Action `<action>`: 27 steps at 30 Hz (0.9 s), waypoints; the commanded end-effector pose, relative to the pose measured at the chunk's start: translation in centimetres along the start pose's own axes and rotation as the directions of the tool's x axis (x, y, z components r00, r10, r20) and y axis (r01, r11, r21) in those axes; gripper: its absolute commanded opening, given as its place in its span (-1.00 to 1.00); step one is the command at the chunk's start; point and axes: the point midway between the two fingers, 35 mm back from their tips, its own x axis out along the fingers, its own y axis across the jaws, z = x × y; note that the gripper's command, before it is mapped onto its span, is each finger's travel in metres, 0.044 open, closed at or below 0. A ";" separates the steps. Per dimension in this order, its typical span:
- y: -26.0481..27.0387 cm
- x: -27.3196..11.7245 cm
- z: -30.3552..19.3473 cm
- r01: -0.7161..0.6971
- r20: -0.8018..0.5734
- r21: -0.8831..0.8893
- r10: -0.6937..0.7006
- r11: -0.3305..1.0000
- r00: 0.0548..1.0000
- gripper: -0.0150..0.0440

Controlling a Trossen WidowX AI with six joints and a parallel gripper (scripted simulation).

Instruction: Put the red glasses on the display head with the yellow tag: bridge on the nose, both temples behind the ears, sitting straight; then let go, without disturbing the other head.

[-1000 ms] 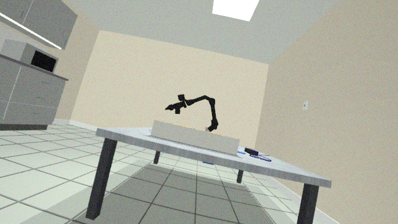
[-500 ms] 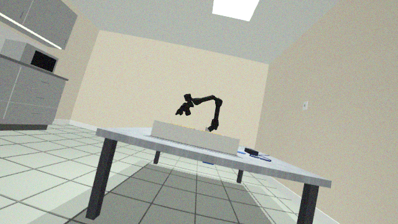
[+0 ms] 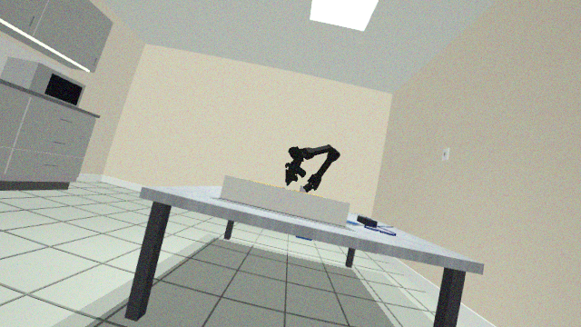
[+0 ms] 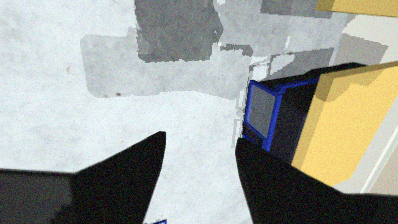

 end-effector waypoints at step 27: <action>11.4 -0.9 15.1 -0.379 0.121 0.504 0.371 0.776 0.921 -0.08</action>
